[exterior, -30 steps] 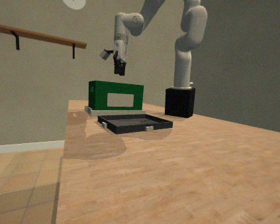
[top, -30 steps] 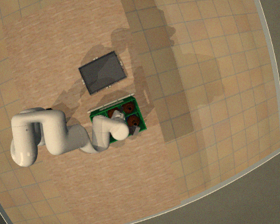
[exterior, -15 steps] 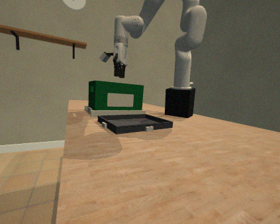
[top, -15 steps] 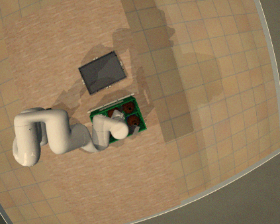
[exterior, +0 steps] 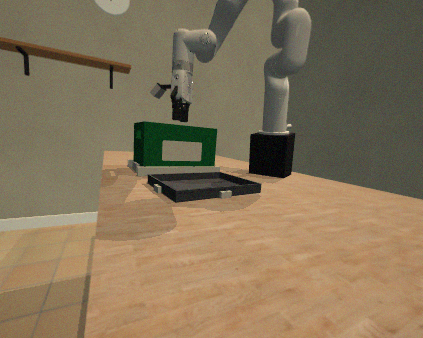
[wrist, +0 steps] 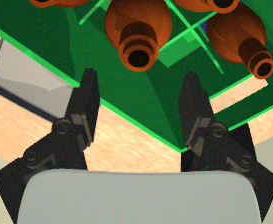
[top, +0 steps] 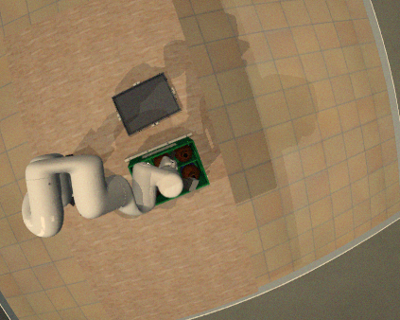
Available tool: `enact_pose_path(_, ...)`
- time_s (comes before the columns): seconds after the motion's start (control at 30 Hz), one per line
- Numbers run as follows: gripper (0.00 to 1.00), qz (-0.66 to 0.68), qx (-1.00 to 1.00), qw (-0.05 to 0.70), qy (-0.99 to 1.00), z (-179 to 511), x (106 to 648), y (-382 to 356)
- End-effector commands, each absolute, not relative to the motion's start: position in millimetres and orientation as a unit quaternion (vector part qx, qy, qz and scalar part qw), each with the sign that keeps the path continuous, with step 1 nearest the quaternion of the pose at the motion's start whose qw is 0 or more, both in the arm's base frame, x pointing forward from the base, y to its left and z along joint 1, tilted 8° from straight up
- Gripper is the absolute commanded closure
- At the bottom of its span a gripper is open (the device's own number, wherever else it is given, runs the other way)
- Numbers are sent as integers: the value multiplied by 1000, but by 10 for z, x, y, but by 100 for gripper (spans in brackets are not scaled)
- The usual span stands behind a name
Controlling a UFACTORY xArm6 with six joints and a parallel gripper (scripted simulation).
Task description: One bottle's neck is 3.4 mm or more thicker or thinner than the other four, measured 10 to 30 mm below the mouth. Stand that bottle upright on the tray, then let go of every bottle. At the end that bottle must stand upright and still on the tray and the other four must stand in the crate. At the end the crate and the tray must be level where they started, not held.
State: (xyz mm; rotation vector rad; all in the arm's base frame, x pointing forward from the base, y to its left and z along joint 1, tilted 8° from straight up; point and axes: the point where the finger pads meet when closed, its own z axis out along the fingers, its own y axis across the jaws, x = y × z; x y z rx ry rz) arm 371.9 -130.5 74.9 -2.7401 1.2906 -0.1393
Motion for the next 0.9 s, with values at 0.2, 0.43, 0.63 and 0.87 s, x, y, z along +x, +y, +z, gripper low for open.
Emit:
enact_pose_path(0.2, 35, -48, -902, 55, 425, 675, 3745, -1306)
enact_pose_path(0.43, 35, -48, -902, 55, 425, 656, 3748, -1305)
enact_pose_path(0.63, 35, -48, -902, 55, 425, 655, 3748, -1305)
enact_pose_path(0.87, 35, -48, -902, 55, 425, 655, 3748, -1305)
